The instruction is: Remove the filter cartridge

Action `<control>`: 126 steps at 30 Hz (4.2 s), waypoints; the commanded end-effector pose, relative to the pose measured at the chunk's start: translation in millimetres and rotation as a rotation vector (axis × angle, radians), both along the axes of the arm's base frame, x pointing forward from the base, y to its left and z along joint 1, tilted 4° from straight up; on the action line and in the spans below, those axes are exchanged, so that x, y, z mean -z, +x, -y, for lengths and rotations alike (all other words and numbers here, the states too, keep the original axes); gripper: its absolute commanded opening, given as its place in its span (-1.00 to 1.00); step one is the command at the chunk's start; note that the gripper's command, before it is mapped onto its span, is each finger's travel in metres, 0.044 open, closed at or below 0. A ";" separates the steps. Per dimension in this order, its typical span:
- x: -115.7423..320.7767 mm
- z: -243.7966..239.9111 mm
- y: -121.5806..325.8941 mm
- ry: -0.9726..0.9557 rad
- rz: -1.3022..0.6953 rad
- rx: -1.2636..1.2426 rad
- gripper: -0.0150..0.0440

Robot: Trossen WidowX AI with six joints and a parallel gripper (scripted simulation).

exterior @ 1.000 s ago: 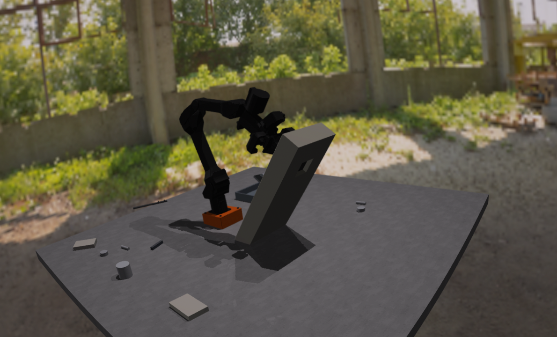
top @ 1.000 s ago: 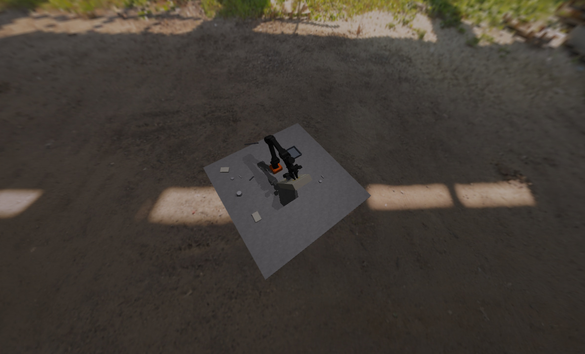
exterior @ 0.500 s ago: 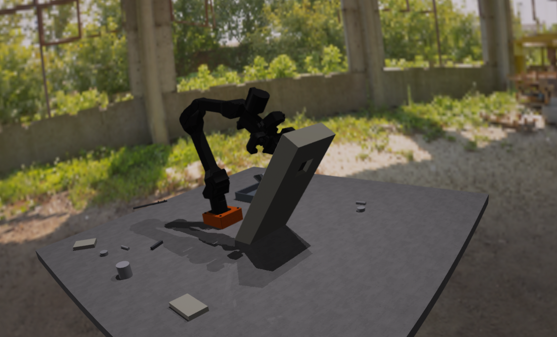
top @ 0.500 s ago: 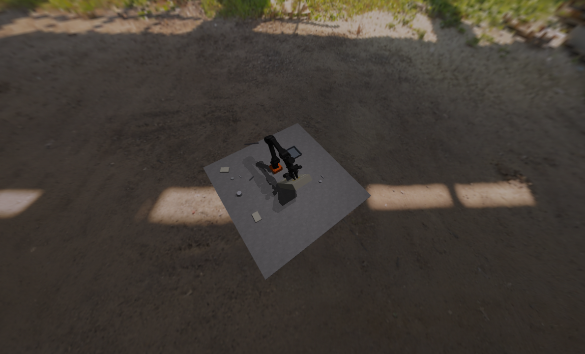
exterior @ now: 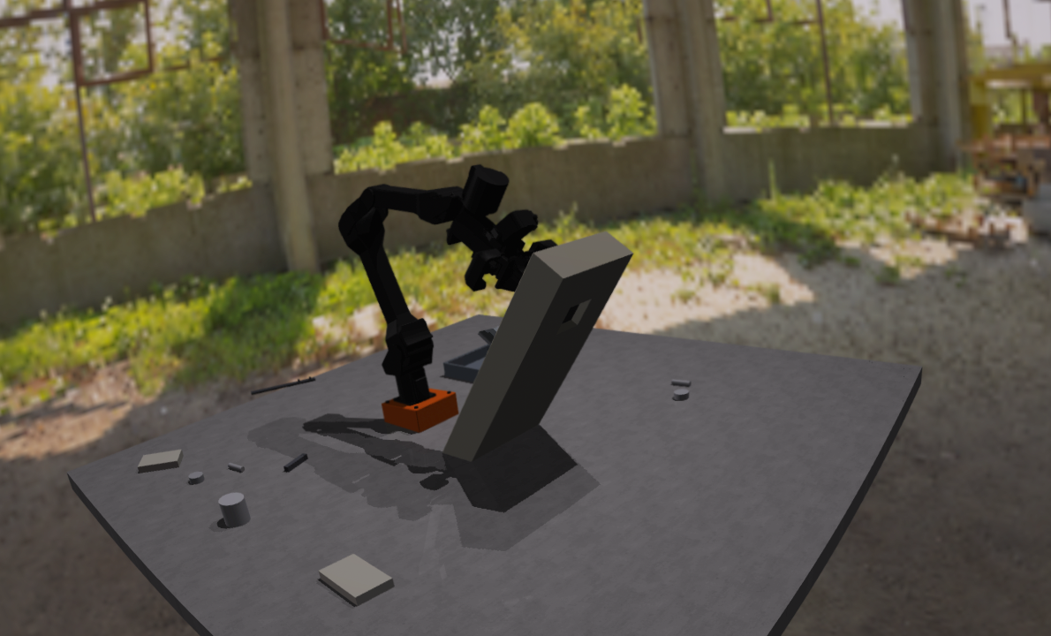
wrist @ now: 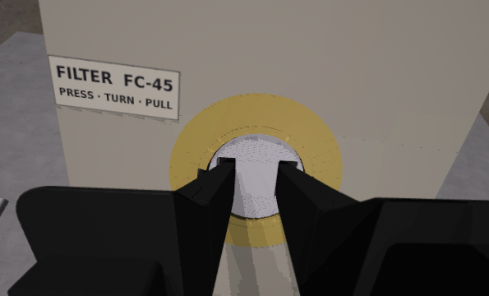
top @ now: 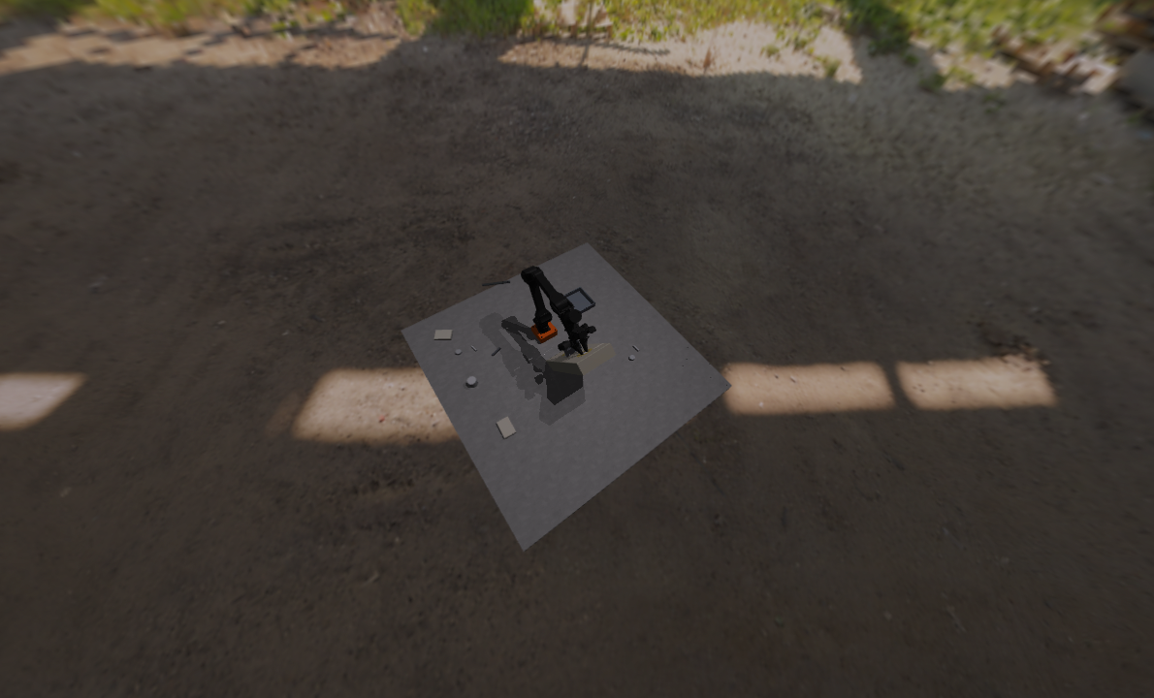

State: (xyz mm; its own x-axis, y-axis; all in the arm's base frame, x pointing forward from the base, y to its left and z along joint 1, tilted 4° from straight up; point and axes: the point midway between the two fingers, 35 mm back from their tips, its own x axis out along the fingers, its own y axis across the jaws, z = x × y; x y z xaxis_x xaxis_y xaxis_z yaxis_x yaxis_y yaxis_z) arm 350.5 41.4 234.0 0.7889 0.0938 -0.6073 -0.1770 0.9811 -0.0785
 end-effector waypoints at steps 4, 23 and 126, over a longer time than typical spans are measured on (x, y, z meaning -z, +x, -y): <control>3.7 -1.1 6.8 0.007 0.001 0.004 -0.49; 3.7 -1.1 6.8 0.007 0.001 0.004 -0.49; -98.1 6.2 -60.5 0.012 -0.083 0.015 0.68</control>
State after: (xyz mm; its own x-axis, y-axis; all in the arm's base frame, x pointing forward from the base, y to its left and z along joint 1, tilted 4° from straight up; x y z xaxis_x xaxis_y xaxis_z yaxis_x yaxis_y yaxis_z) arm 291.6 34.9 352.0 0.7875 0.0949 -0.6090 -0.1713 0.9828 -0.0683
